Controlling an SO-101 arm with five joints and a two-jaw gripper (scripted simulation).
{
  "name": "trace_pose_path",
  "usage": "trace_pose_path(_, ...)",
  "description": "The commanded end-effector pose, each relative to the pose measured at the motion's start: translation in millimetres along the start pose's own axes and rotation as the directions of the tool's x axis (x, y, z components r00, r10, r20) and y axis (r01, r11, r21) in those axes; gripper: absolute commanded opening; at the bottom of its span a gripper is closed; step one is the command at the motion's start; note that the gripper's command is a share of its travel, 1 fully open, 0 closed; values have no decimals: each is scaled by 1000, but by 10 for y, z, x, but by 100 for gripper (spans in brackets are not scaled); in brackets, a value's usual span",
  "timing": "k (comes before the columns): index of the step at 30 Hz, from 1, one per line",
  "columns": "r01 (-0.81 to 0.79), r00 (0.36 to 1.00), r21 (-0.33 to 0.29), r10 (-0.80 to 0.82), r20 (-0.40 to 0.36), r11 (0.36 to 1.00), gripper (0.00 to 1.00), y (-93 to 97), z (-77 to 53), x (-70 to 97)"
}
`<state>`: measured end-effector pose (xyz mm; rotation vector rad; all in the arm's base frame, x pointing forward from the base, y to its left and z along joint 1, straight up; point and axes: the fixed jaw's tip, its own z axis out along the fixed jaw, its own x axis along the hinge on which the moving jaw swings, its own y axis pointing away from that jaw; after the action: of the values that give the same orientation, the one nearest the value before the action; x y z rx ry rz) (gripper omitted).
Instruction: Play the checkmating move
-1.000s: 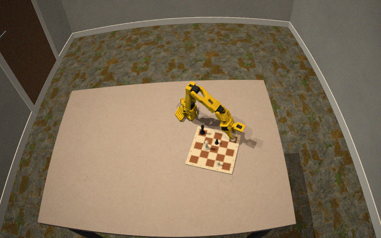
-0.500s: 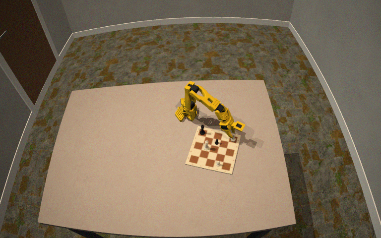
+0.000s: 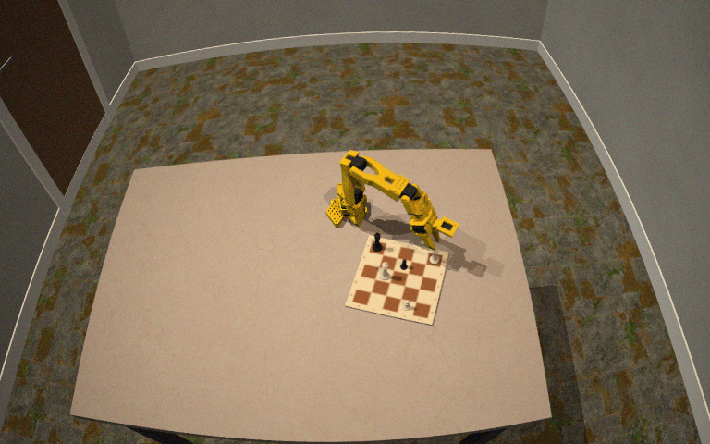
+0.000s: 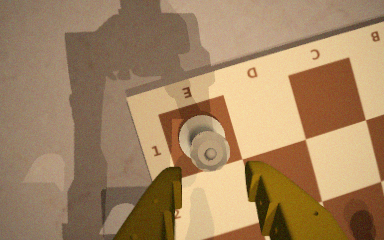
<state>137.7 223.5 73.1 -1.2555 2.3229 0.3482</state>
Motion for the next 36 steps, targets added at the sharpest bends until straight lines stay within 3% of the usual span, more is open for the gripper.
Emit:
trace_pose_path(1,-4,1000,-3,4,8,1000,12,11,-95,-55)
trace_pose_path(12,-4,1000,-3,4,8,1000,12,11,-228,-130)
trace_pose_path(25,-7,1000,-2,7,7,1000,12,3,-243,-138)
trace_pose_path(36,-73,997,40,74,-3,996,13,-205,-257,-115)
